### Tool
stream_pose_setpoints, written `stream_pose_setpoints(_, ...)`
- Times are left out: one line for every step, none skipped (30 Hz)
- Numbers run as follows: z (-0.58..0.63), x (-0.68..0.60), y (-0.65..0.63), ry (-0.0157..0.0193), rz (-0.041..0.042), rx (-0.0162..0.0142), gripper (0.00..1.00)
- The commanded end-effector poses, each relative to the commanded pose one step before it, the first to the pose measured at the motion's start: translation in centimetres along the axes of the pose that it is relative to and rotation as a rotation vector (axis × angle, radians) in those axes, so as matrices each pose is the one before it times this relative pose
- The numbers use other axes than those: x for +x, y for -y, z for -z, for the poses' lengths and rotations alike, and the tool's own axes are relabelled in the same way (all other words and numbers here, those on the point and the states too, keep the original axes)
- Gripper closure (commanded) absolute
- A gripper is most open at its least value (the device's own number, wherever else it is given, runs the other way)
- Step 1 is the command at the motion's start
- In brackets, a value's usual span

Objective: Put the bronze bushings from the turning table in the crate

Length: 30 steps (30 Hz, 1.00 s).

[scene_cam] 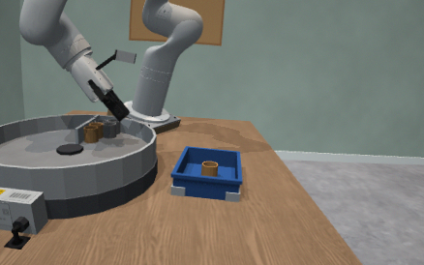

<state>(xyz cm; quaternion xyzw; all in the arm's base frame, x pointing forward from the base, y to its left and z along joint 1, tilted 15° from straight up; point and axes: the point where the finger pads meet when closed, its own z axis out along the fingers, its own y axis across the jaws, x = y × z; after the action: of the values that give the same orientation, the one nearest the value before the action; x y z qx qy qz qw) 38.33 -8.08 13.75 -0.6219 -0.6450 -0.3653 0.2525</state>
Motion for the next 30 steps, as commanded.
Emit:
stream_pose_setpoints(2.041, -2.311, 1.248, -0.00272, 0.01592, 0.01513, 0.9)
stream_pose_setpoints(0.0, 0.0, 0.0, 0.0, 0.0, 0.0, 0.9)
stream_pose_setpoints(0.73, -0.871, 0.57, -0.00022, 0.00578, 0.00491, 0.9)
stream_pose_setpoints(0.674, -0.803, 0.428, -0.00004, 0.00541, 0.00429, 0.9)
stream_pose_setpoints(0.594, -0.709, 0.342, 0.00011, 0.00474, 0.00371, 0.9)
stream_pose_setpoints(0.491, -0.586, 0.308, 0.00011, 0.00384, 0.00314, 0.9)
stream_pose_setpoints(0.389, -0.465, 0.26, 0.0001, 0.00299, 0.00253, 0.9)
stream_pose_setpoints(0.291, -0.348, 0.204, 0.00008, 0.00221, 0.00193, 0.9)
stream_pose_setpoints(0.202, -0.241, 0.147, 0.00006, 0.00152, 0.00135, 0.9)
stream_pose_setpoints(0.124, -0.148, 0.092, 0.00004, 0.00093, 0.00084, 0.9)
stream_pose_setpoints(0.062, -0.075, 0.047, 0.00002, 0.00046, 0.00042, 0.9)
stream_pose_setpoints(0.021, -0.025, 0.016, 0.00001, 0.00016, 0.00014, 0.9)
stream_pose_setpoints(0.003, -0.003, 0.002, 0.0, 0.00002, 0.00002, 0.9)
stream_pose_setpoints(0.0, 0.0, 0.0, 0.0, 0.0, 0.0, 0.9)
stream_pose_setpoints(0.0, 0.0, 0.0, 0.0, 0.0, 0.0, 0.9)
stream_pose_setpoints(0.0, 0.0, 0.0, 0.0, 0.0, 0.0, 0.9)
stream_pose_setpoints(0.0, 0.0, 0.0, 0.0, 0.0, 0.0, 0.9)
stream_pose_setpoints(0.0, 0.0, 0.0, 0.0, 0.0, 0.0, 0.9)
stream_pose_setpoints(0.0, 0.0, 0.0, 0.0, 0.0, 0.0, 0.9)
stream_pose_setpoints(0.0, 0.0, 0.0, 0.0, 0.0, 0.0, 0.9)
stream_pose_setpoints(0.0, 0.0, 0.0, 0.0, 0.0, 0.0, 0.9)
stream_pose_setpoints(0.0, 0.0, 0.0, 0.0, 0.0, 0.0, 0.9)
stream_pose_setpoints(0.0, 0.0, 0.0, 0.0, 0.0, 0.0, 0.9)
stream_pose_setpoints(0.0, 0.0, 0.0, 0.0, 0.0, 0.0, 0.9)
stream_pose_setpoints(-0.02, -0.017, 0.0, 0.0, 0.0, 0.0, 0.9)
stream_pose_setpoints(-0.114, -0.096, 0.001, -0.00001, 0.0, 0.0, 0.9)
stream_pose_setpoints(-0.235, -0.198, 0.003, -0.00001, -0.00001, 0.00001, 0.9)
stream_pose_setpoints(-0.328, -0.277, 0.004, 0.0, 0.0, 0.0, 0.9)
stream_pose_setpoints(-0.361, -0.304, 0.004, 0.0, 0.0, 0.0, 0.9)
stream_pose_setpoints(-0.325, -0.274, 0.004, 0.0, 0.0, 0.0, 0.9)
